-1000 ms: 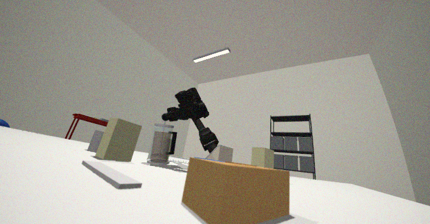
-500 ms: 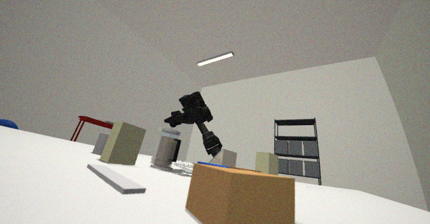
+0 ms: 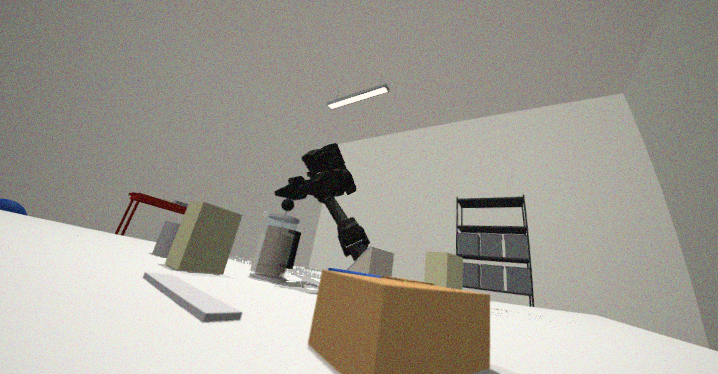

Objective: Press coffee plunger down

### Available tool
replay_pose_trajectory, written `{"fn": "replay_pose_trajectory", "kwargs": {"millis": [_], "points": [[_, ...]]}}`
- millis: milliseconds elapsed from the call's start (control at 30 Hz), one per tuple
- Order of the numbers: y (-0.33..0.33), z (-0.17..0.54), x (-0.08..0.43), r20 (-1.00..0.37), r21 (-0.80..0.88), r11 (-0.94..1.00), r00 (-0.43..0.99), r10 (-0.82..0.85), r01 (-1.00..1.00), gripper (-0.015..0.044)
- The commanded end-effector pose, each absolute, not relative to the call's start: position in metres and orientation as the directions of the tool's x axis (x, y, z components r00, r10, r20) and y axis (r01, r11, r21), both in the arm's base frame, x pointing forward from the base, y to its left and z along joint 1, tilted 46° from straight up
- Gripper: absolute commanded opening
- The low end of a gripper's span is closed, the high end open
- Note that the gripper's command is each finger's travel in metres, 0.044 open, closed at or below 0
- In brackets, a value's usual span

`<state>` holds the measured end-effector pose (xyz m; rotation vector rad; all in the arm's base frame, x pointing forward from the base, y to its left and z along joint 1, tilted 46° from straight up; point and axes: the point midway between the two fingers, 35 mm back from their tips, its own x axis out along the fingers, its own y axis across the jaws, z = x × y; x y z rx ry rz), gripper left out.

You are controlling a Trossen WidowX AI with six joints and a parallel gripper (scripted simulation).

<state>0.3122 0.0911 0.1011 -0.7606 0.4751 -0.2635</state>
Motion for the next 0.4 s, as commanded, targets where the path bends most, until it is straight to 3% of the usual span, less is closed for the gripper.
{"fn": "replay_pose_trajectory", "kwargs": {"millis": [0, 367], "points": [[0.1215, 0.1434, 0.2987, -0.304, -0.71, 0.701, 0.867, -0.395, 0.071, 0.044], [0.1247, 0.1493, 0.2953, -0.301, -0.712, 0.699, 0.868, -0.395, 0.071, 0.044]]}}
